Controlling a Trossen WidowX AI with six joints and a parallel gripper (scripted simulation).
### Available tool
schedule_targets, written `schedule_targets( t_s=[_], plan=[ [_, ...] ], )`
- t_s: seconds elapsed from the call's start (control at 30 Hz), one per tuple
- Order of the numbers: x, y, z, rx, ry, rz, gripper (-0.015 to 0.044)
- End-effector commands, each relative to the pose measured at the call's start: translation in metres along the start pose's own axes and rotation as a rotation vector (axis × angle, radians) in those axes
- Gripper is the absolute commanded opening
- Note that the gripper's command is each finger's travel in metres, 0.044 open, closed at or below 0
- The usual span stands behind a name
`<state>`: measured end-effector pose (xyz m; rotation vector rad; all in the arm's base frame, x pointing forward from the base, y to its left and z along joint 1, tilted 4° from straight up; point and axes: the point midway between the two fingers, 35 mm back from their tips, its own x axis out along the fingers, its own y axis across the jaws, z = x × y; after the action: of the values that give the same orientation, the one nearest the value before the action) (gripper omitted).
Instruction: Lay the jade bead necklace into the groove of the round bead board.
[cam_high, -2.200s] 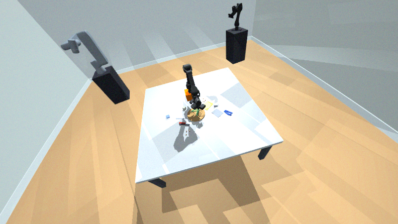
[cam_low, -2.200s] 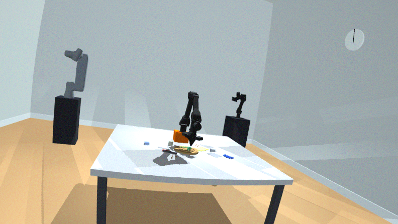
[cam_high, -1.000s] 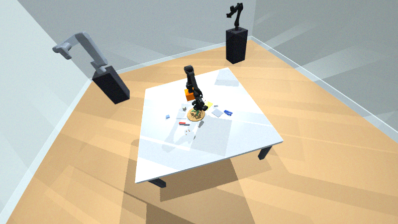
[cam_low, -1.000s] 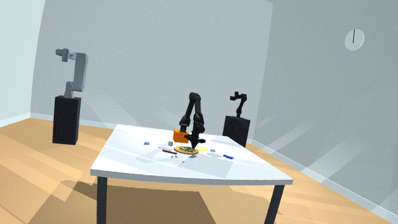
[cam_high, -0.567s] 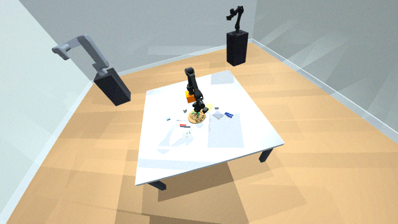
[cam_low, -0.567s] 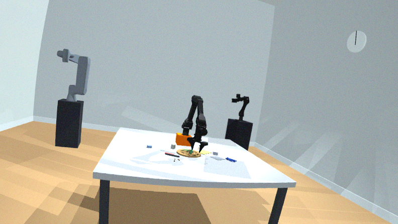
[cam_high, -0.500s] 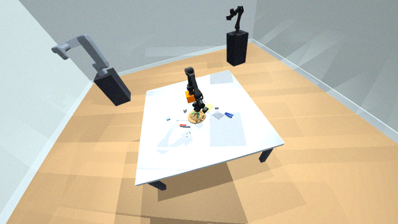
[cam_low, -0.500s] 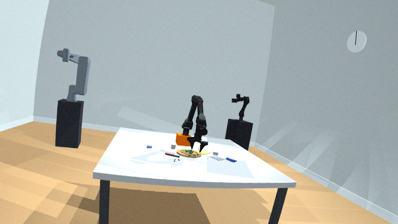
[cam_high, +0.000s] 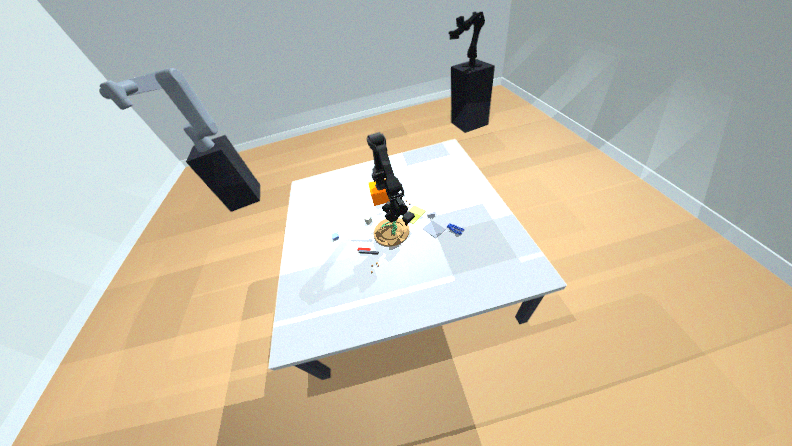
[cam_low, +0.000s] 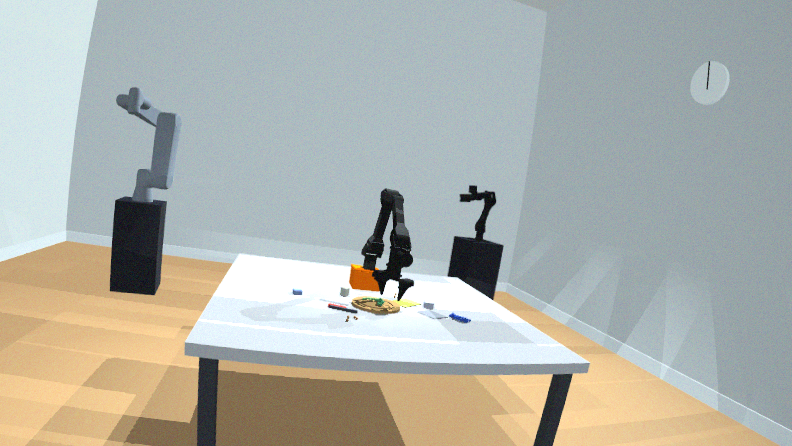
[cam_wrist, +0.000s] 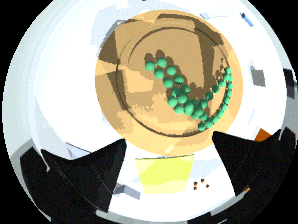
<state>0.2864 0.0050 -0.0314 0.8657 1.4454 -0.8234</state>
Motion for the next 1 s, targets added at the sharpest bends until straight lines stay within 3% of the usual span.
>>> schedule_targets(
  t_s=[0.0, 0.5, 0.6, 0.9, 0.97],
  plan=[
    [-0.001, 0.000, 0.000, 0.000, 0.004, 0.001, 0.0440],
    [-0.001, 0.000, 0.000, 0.000, 0.004, 0.001, 0.0440],
    [-0.002, -0.003, 0.003, -0.133, 0.003, 0.001, 0.0361],
    [-0.009, -0.024, 0.025, -0.927, 0.001, 0.000, 0.0125],
    [-0.011, -0.029, 0.029, -1.104, 0.001, -0.001, 0.0120]
  ],
)
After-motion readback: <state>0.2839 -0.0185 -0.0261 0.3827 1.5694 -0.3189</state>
